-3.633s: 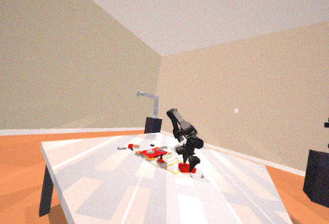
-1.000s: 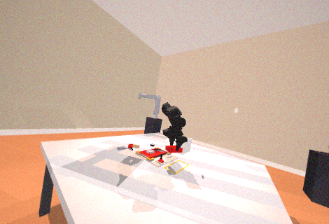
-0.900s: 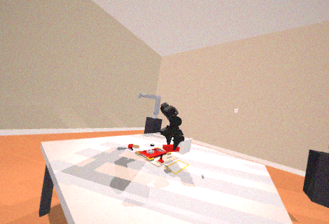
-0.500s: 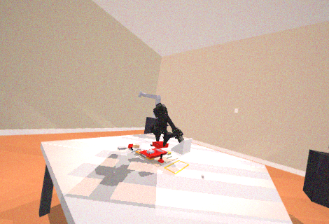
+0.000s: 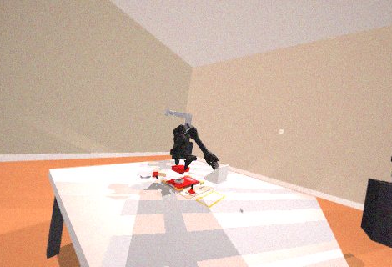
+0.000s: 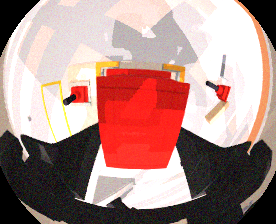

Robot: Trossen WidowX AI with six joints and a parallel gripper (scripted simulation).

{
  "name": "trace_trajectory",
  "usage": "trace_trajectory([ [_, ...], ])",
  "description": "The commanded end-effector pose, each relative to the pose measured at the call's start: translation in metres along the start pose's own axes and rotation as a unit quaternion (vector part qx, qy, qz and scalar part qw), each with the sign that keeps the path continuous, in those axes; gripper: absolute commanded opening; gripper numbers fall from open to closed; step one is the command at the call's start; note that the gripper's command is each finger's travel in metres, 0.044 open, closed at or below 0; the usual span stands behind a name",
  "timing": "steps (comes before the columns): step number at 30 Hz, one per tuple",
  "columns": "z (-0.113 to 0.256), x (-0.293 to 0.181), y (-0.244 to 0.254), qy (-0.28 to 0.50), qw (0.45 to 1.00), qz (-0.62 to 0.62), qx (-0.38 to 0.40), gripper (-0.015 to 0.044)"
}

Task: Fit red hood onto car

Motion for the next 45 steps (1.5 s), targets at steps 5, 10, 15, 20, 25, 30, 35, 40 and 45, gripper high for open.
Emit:
trace_trajectory([
  [5,-0.006,-0.001,-0.001,0.001,1.000,0.012,-0.003,0.0000],
  [10,-0.025,-0.001,-0.001,0.001,1.000,0.012,-0.003,0.0000],
  [15,-0.046,-0.003,-0.001,0.000,1.000,0.012,-0.003,0.0000],
  [20,-0.050,-0.004,-0.001,0.000,1.000,0.012,-0.003,0.0000],
  [25,-0.050,-0.005,-0.001,0.000,1.000,0.012,-0.003,0.0000],
  [30,-0.050,-0.005,-0.001,0.000,1.000,0.012,-0.003,0.0000],
  [35,-0.050,-0.005,-0.001,0.000,1.000,0.012,-0.003,0.0000],
  [40,-0.050,-0.005,-0.001,0.000,1.000,0.012,-0.003,0.0000],
  [45,-0.050,-0.005,-0.001,0.000,1.000,0.012,-0.003,0.0000],
])
Point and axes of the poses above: the point midway between the two fingers, 35 mm back from their tips, its own z axis back along the fingers, its own y axis across the jaws, x = y × z, the point moved 7 cm from there along z, back along the fingers, and after that the axes turned 2 degrees about -z, right-handed, at the moved point
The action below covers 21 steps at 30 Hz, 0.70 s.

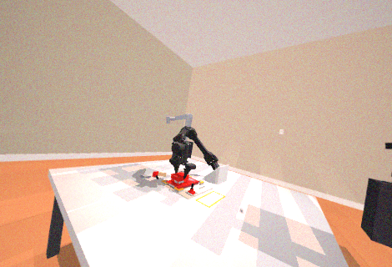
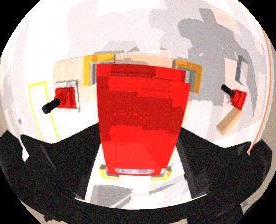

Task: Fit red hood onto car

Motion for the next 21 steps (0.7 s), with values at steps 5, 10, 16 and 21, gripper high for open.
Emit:
trace_trajectory([
  [5,-0.0010,0.0001,-0.0005,-0.001,1.000,0.002,-0.002,0.0000],
  [10,-0.0030,0.0002,-0.0005,-0.001,1.000,0.002,-0.002,0.0000],
  [16,-0.0055,0.0002,-0.0005,-0.001,1.000,0.002,-0.002,0.0000],
  [21,-0.0075,0.0002,-0.0005,-0.001,1.000,0.002,-0.002,0.0000],
])
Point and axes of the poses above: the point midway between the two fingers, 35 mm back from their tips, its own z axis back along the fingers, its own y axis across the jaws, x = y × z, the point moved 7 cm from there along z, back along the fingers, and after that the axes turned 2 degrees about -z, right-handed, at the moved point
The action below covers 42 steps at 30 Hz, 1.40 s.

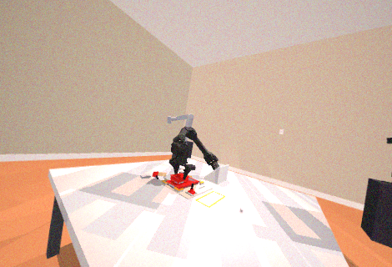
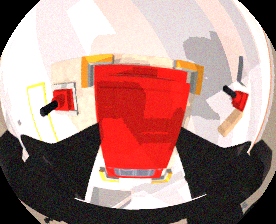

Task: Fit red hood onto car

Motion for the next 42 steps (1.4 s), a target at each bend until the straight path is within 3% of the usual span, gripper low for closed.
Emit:
trace_trajectory([
  [1,-0.0022,-0.0005,0.0002,0.000,1.000,0.003,-0.002,0.0000],
  [42,0.0016,-0.0005,0.0006,0.000,1.000,0.003,-0.001,0.0000],
])
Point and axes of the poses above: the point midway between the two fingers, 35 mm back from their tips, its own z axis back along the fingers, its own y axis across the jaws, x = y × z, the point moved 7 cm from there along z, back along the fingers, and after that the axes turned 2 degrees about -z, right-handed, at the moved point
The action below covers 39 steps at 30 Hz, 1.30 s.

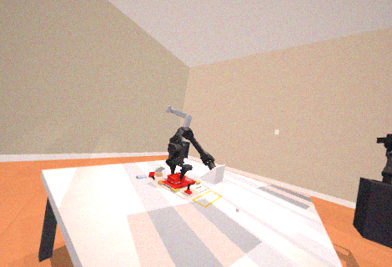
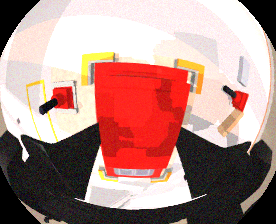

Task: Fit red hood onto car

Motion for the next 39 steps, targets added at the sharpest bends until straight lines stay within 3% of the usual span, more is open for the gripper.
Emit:
trace_trajectory([
  [1,0.002,0.001,0.000,-0.002,1.000,-0.003,0.001,0.0000],
  [39,-0.014,0.001,0.000,-0.002,1.000,-0.003,0.000,0.0000],
])
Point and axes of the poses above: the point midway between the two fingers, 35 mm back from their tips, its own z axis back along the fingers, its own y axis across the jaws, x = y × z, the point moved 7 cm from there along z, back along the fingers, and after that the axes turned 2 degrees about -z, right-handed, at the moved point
